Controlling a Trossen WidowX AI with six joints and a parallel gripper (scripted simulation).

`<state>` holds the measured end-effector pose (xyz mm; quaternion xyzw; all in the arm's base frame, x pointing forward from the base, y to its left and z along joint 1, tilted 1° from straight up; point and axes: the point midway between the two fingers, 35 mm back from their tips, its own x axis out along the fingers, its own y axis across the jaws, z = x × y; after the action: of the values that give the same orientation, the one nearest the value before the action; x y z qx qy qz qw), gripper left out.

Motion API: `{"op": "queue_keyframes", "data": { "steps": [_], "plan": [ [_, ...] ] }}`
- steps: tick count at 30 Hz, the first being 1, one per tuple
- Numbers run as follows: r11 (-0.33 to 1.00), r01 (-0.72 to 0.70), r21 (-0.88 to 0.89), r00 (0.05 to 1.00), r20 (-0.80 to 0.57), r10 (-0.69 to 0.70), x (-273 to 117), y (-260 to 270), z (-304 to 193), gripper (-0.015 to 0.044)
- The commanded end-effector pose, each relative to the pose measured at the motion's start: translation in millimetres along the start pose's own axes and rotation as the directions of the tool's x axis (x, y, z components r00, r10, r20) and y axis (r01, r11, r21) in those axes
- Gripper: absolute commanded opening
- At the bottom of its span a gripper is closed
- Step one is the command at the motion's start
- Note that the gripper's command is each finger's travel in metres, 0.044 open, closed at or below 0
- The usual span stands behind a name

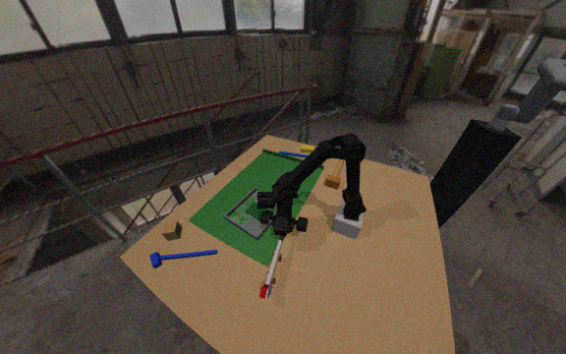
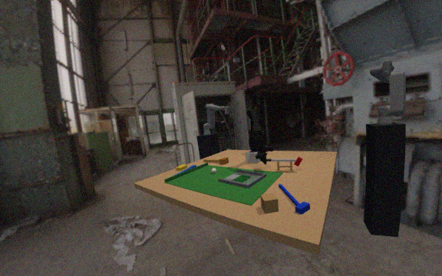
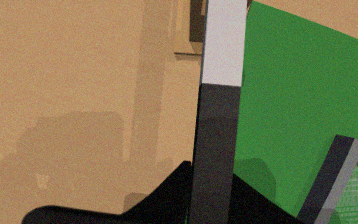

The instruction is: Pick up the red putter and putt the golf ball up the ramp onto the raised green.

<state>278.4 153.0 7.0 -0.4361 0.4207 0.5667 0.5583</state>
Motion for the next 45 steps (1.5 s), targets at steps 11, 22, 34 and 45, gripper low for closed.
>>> {"op": "queue_keyframes", "data": {
  "steps": [11, 22, 34, 45],
  "plan": [
    [1.000, 0.025, 0.000, 1.000, 0.013, -0.025, -65, -2, 17, 0.0000],
    [0.969, 0.072, 0.236, 0.997, -0.031, -0.066, -81, -19, -39, 0.0000],
    [0.860, 0.118, 0.496, 0.993, -0.076, -0.092, -100, -23, -103, 0.0000],
    [0.694, 0.145, 0.705, 0.989, -0.107, -0.099, -116, -12, -157, 0.0000]
  ]
}}
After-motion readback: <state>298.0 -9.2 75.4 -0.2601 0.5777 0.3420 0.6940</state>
